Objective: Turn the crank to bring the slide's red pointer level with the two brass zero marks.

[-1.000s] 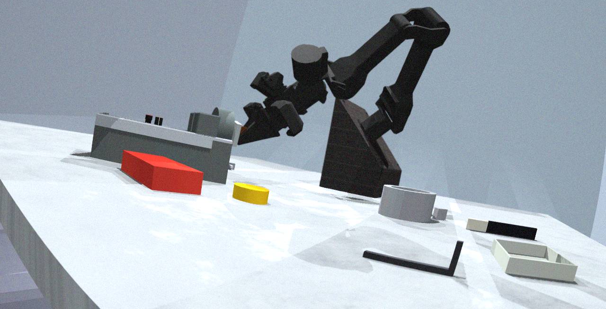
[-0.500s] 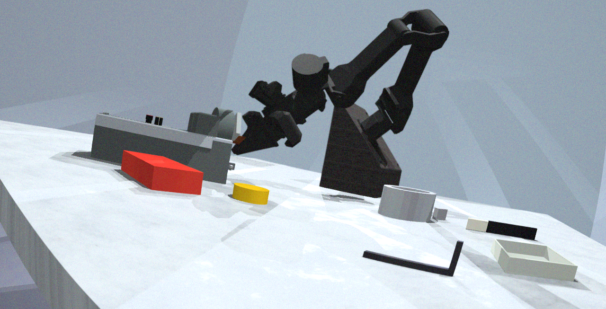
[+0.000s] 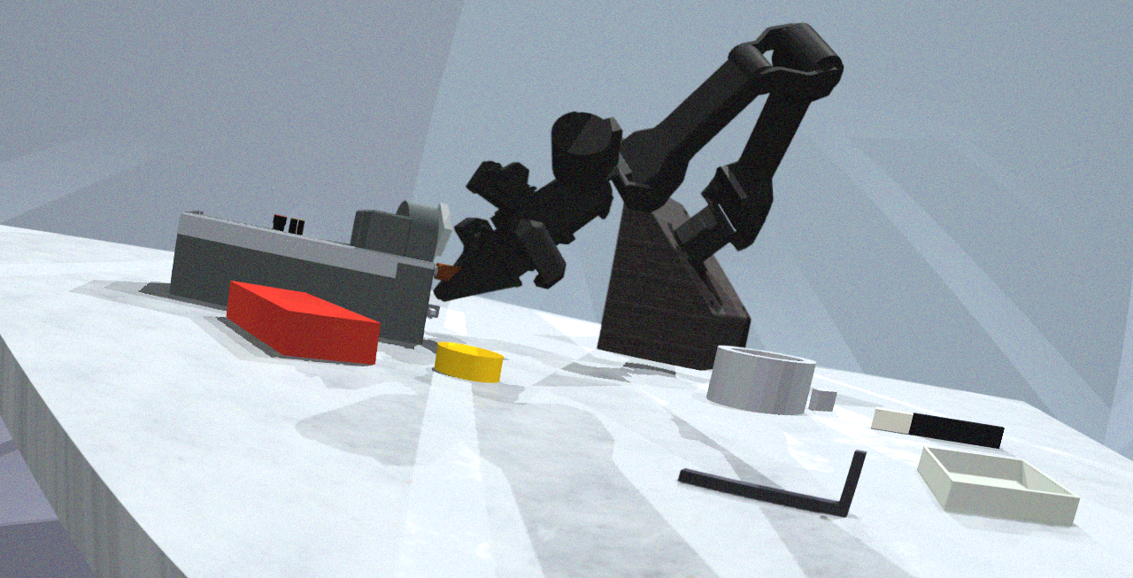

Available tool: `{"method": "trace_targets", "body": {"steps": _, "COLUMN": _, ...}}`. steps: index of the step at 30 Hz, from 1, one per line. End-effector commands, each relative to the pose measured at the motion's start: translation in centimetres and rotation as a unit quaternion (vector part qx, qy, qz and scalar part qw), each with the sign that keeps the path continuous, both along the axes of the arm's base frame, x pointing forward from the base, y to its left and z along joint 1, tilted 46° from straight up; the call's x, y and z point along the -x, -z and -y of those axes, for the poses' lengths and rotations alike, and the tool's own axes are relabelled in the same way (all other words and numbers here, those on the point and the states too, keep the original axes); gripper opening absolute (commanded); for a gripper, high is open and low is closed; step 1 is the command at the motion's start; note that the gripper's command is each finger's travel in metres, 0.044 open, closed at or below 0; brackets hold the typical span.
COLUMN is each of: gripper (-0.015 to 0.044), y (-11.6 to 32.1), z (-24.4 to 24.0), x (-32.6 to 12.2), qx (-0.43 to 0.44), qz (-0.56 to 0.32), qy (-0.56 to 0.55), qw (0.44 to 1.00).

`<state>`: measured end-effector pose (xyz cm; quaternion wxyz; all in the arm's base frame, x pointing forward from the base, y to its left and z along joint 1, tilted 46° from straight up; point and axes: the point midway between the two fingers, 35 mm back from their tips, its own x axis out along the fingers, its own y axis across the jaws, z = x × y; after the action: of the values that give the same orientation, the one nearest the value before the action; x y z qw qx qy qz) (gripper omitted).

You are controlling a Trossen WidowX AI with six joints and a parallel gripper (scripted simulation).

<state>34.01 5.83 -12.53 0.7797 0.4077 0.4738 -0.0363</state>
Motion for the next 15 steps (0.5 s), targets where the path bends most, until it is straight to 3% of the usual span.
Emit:
{"method": "trace_targets", "body": {"steps": 1, "gripper": 0.0, "y": -0.04, "z": -0.92, "x": -0.27, "qx": -0.005, "qz": 0.001, "qy": -0.008, "qw": 1.0}}
{"method": "trace_targets", "body": {"steps": 15, "gripper": 0.0, "y": -0.37, "z": -1.58, "x": -0.59, "qx": -0.005, "qz": 0.001, "qy": -0.008, "qw": 1.0}}
